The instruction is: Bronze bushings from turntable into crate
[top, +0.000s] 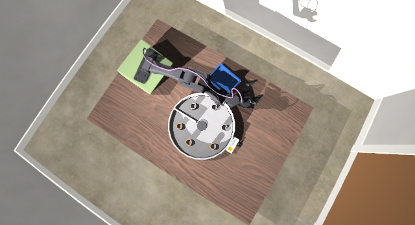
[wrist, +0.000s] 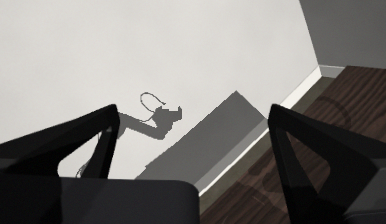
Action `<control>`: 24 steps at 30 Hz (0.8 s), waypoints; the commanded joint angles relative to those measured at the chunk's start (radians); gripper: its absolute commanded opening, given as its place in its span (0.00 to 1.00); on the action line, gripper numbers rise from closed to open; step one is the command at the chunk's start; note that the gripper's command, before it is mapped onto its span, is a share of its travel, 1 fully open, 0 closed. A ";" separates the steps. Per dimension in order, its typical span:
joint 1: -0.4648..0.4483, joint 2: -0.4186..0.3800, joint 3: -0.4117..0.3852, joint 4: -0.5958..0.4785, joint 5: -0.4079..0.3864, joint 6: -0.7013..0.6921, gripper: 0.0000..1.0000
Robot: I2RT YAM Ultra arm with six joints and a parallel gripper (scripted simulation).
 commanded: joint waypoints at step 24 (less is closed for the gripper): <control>-0.028 -0.064 -0.048 -0.071 0.038 0.046 1.00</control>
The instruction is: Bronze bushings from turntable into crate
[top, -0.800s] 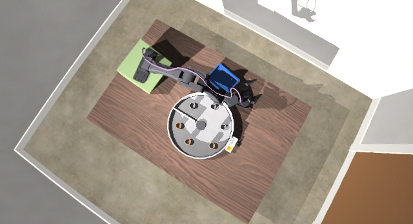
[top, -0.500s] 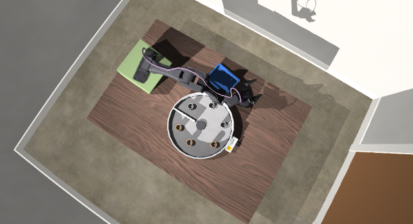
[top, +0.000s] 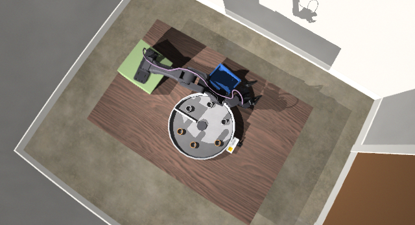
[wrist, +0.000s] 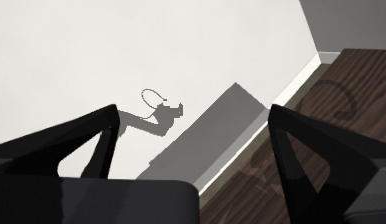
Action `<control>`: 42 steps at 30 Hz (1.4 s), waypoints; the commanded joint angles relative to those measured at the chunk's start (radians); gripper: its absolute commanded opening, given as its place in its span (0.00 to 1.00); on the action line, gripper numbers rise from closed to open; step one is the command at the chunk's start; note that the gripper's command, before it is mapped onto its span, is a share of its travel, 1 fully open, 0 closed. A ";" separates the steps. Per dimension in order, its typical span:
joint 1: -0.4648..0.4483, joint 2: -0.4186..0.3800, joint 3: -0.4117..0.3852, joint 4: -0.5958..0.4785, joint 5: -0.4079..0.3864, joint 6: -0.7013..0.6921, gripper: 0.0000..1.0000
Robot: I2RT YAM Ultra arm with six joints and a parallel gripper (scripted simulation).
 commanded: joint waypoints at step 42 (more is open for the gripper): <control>-0.324 -0.768 -0.533 -1.292 0.562 0.596 1.00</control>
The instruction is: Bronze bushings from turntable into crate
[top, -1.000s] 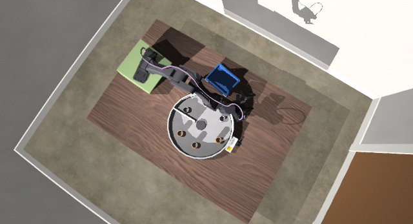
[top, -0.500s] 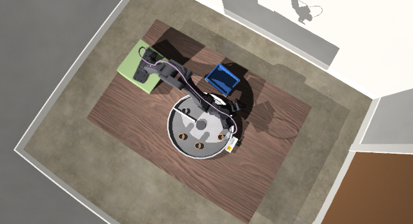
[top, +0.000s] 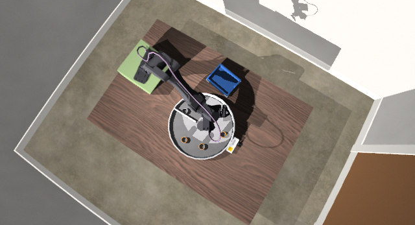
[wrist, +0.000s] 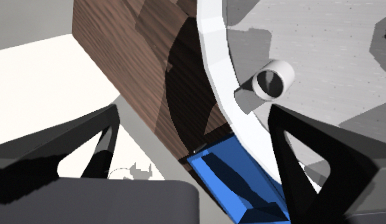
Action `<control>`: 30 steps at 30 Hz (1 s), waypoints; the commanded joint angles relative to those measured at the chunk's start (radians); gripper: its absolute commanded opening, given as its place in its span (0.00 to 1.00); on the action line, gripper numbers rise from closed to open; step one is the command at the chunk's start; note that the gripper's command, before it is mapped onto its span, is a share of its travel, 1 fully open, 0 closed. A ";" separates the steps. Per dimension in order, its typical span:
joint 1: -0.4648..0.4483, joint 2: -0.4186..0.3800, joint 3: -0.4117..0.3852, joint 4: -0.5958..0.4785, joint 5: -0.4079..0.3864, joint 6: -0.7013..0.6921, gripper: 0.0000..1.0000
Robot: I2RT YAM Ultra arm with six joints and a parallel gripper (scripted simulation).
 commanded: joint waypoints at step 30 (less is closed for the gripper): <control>-0.161 -0.373 -0.199 -0.726 0.294 0.294 1.00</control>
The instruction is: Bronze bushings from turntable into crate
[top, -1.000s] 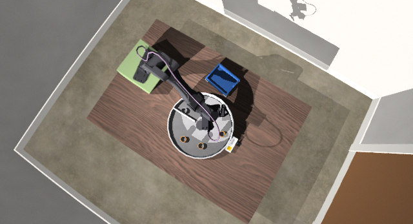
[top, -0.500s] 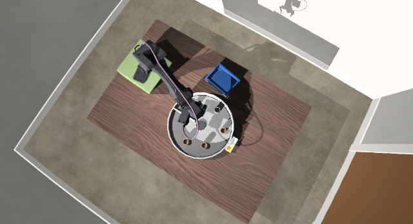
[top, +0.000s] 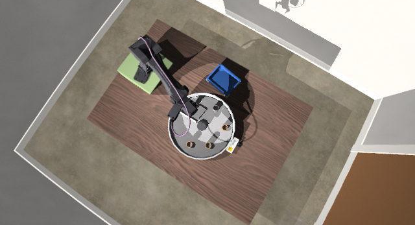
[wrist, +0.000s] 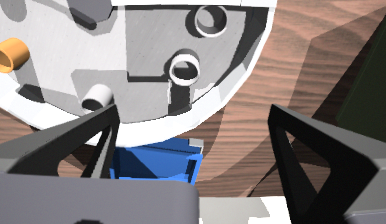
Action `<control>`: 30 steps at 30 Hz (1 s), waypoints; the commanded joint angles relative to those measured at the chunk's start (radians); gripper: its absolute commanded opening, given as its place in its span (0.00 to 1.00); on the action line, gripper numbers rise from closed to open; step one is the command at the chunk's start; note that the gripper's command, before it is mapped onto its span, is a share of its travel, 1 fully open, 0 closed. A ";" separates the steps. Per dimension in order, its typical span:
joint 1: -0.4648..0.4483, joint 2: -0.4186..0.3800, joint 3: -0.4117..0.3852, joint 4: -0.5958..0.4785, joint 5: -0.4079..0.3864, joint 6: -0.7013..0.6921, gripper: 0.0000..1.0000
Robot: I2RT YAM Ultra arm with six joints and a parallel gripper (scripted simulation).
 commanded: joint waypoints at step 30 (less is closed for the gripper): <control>-0.012 -0.031 0.015 -0.021 0.028 0.011 0.11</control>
